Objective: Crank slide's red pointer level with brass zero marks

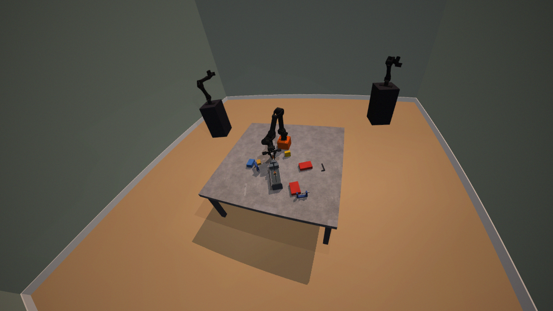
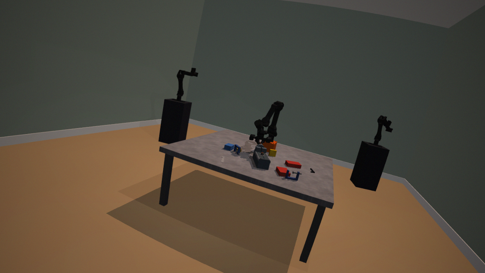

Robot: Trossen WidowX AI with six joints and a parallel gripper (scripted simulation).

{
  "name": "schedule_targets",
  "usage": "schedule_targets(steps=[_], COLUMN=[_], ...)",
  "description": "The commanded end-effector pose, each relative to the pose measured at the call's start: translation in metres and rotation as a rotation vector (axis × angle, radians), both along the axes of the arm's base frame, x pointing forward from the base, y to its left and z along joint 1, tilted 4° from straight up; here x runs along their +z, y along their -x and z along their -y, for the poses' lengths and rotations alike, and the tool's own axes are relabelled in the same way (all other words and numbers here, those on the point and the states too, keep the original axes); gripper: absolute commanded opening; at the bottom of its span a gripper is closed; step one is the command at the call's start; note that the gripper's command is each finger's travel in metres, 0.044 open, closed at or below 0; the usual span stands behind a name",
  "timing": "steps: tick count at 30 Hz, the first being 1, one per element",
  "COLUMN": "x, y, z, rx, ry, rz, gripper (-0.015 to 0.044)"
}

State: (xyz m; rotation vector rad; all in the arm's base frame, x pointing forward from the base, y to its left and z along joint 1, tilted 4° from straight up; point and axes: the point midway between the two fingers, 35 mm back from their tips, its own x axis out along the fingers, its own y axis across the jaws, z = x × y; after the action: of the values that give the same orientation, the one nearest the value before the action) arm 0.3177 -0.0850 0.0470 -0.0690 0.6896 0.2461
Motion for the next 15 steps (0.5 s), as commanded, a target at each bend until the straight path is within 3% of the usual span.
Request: schedule_targets(steps=[1,15], x=[0.0019,-0.0002], y=[-0.0018,-0.0031], z=[0.0088,0.0141], rx=[-0.02,-0.02], ry=[0.019,0.02], rz=[0.006,0.006], gripper=[0.0,0.0])
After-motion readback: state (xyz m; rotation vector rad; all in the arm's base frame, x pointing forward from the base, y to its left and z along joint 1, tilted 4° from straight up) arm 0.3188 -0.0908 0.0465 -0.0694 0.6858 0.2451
